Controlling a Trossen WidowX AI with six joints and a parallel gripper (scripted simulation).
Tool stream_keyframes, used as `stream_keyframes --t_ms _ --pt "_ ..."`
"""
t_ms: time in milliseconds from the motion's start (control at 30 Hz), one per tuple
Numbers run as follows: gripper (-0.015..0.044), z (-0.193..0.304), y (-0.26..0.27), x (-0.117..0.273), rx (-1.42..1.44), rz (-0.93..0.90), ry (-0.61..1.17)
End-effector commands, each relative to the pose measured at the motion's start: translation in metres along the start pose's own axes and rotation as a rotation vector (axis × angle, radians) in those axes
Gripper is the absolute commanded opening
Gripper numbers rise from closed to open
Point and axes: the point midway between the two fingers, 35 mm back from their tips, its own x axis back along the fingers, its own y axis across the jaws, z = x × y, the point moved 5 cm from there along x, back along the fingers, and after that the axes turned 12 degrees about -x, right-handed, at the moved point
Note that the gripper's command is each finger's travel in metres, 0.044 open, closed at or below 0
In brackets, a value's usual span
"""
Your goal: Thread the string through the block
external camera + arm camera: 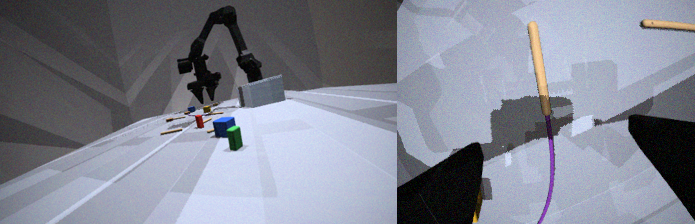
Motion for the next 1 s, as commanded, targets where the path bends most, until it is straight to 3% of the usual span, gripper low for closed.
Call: stream_keyframes --t_ms 0,333,967 --pt "0.0387 -0.0013 0.0002 -0.0005 0.017 -0.002 0.003" --pt "0.0125 -0.0013 0.0002 -0.0005 0.017 -0.002 0.003" --pt "0.0125 -0.0008 -0.0005 -0.0095 0.017 -0.002 0.003"
